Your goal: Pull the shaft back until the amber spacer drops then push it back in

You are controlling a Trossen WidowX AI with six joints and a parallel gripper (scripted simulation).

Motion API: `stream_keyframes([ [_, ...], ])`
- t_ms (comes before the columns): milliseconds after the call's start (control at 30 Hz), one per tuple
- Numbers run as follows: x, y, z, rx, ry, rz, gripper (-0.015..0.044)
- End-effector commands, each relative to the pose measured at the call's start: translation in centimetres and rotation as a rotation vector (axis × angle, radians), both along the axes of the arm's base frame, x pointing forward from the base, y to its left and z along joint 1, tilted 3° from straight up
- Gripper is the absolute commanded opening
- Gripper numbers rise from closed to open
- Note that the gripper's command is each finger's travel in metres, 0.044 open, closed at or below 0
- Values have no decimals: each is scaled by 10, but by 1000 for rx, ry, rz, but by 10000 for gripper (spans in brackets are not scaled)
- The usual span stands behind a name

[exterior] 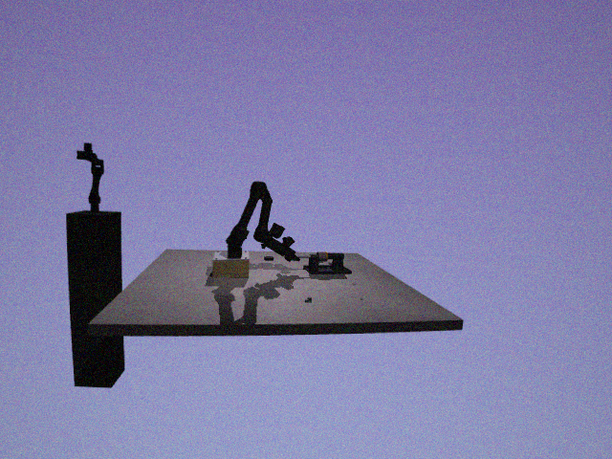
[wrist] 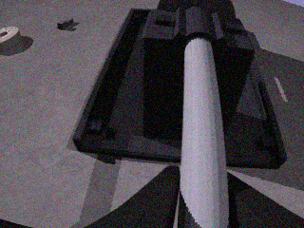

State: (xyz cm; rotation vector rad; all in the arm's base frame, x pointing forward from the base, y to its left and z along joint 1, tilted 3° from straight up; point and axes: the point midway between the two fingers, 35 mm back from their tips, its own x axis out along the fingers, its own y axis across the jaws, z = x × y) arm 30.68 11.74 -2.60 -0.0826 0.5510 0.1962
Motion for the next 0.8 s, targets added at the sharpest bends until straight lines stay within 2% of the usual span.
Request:
stream_keyframes([
  [0, -2, -1, 0, 2, 2, -4, 0],
  [767, -4, -2, 0, 2, 2, -4, 0],
])
